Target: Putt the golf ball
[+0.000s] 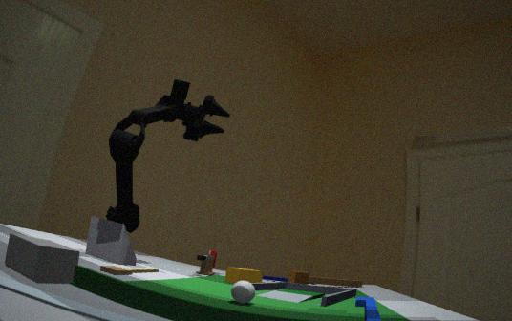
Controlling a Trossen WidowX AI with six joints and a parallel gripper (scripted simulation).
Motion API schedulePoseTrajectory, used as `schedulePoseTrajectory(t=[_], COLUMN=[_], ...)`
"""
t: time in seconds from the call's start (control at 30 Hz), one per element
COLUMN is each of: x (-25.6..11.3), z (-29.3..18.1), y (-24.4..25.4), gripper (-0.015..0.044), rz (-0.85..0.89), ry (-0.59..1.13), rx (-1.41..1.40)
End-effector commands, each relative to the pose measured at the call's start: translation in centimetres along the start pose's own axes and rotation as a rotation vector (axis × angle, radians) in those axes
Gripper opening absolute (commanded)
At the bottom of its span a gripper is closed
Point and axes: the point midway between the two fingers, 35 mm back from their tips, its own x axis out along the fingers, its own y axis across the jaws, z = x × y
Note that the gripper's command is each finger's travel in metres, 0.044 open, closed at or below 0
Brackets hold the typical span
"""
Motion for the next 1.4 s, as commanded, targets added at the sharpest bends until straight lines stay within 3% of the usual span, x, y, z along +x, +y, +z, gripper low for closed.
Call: schedulePoseTrajectory(t=[0.0, 0.27, 0.53, 0.7, 0.83, 1.0, 1.2, 1.37], x=[-0.1, -3.3, -0.7, 3.0, 5.0, 7.4, 7.5, 6.1], z=[0.2, 12.1, 24.7, 28.3, 28.6, 27.3, 23.4, 20.5], y=[-0.2, -4.2, 1.0, 7.9, 12.0, 19.6, 28.1, 32.3], gripper=[0.0426, 0.044, 0.044, 0.044, 0.044, 0.044, 0.044, 0.044], rz=[-0.008, -0.238, -0.172, 0.049, 0.215, 0.548, 1.0, 1.293], ry=[0.001, -0.038, -0.211, -0.328, -0.378, -0.483, -0.577, -0.585], rx=[-0.009, -0.425, -0.874, -1.019, -1.036, -0.998, -0.722, -0.275])
